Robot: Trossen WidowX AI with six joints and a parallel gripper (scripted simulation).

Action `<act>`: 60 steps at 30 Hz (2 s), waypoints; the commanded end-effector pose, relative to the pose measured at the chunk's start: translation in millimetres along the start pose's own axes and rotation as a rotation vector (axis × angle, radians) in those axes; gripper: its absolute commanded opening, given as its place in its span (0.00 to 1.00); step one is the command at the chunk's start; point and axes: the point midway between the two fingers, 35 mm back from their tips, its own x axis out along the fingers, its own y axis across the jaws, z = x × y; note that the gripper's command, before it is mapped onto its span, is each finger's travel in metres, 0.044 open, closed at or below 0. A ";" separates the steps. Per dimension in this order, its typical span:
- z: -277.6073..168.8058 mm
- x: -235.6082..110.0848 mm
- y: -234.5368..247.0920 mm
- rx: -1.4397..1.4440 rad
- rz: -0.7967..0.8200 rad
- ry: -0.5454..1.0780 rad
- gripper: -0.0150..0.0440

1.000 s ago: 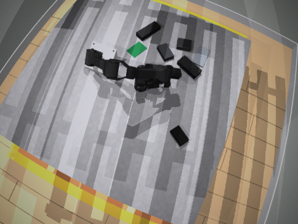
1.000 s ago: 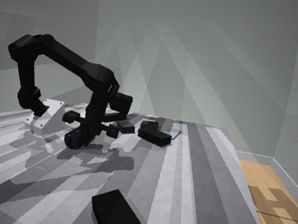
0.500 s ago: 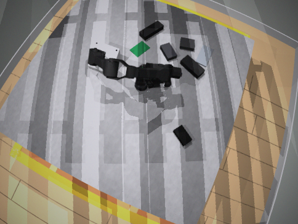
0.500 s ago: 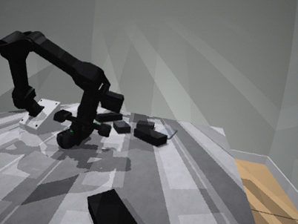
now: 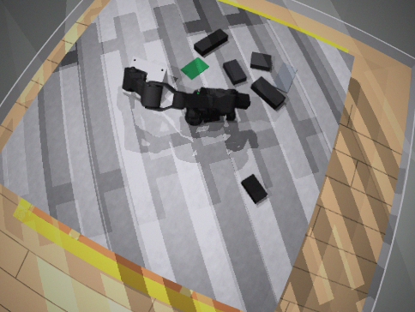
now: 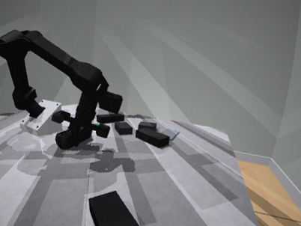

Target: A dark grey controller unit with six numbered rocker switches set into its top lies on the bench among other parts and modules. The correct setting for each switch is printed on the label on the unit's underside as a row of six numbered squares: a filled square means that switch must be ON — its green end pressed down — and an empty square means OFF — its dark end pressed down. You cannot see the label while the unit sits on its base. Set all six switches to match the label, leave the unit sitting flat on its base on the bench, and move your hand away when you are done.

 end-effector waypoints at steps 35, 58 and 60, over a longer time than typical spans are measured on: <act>-2.5 -62.9 -43.1 -0.015 0.018 -0.011 0.25; 115.3 -77.8 32.9 0.501 -0.222 0.079 1.00; 115.3 -77.8 32.9 0.501 -0.222 0.079 1.00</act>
